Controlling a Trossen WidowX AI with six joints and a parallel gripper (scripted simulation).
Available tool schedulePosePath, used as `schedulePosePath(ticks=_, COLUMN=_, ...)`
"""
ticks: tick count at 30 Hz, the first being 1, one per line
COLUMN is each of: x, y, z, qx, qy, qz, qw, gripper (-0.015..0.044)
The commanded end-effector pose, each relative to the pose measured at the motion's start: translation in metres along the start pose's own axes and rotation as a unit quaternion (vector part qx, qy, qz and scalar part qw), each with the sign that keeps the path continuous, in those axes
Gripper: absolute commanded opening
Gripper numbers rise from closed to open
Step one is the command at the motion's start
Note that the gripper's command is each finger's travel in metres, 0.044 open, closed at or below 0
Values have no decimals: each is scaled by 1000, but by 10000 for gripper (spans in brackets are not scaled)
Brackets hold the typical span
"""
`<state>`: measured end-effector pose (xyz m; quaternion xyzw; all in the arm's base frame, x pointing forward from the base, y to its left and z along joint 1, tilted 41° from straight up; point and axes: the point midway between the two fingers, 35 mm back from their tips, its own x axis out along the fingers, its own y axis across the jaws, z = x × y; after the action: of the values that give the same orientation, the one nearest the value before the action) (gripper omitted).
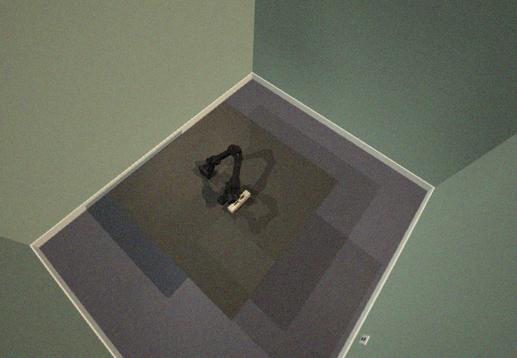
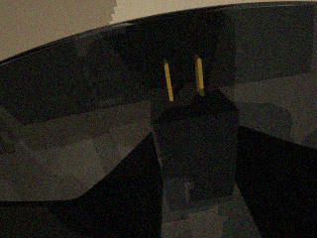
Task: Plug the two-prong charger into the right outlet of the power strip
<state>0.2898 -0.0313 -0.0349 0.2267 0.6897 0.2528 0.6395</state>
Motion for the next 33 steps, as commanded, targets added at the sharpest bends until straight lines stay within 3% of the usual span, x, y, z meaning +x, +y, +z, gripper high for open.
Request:
schedulePosePath(ticks=1, x=2, y=0, z=4, qx=-6, qy=1, qz=4, qw=1000, gripper=0)
schedulePosePath(ticks=33, x=2, y=0, z=8, qx=-9, qy=1, qz=4, qw=1000, gripper=0)
